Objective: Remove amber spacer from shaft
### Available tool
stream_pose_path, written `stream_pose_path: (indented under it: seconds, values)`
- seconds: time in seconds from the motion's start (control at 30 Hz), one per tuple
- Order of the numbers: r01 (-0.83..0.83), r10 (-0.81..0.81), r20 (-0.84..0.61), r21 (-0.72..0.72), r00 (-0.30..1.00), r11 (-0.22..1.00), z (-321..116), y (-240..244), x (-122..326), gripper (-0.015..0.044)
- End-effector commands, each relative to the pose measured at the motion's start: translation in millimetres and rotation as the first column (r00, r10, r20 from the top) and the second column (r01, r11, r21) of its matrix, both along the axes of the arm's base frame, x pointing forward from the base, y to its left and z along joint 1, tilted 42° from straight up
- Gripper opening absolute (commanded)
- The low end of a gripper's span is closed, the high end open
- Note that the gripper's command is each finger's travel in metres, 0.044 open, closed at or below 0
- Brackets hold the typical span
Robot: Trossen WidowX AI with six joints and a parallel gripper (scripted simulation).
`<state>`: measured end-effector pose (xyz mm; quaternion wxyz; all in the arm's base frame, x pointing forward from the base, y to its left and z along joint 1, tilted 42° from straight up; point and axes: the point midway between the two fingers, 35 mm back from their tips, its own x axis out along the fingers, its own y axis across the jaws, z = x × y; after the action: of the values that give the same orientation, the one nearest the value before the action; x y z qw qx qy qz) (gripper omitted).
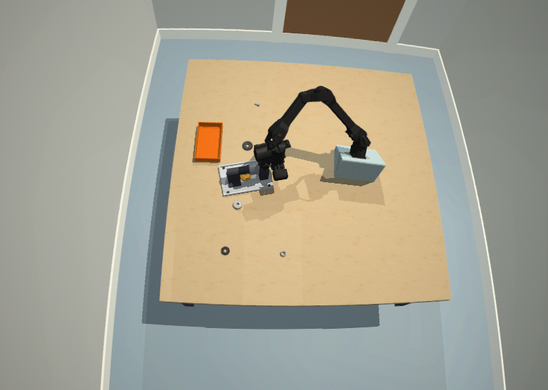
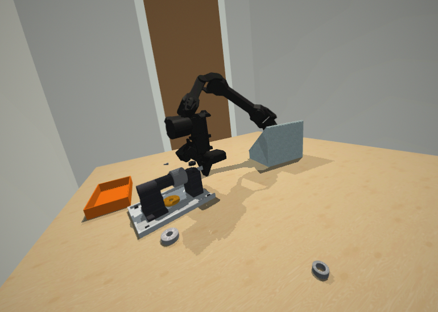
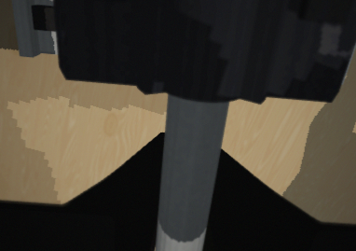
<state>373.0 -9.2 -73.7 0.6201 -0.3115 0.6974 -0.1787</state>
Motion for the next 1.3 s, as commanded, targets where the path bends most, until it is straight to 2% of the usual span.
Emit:
stream_pose_path:
  seconds: [0.0, 1.27]
  values:
    - [-0.002, 0.002, -0.001, 0.0, 1.0, 1.0, 0.3, -0.1, -0.4, 0.0]
    - [-0.002, 0.002, 0.0, 0.0, 1.0, 1.0, -0.1, 0.4, 3.1, 0.0]
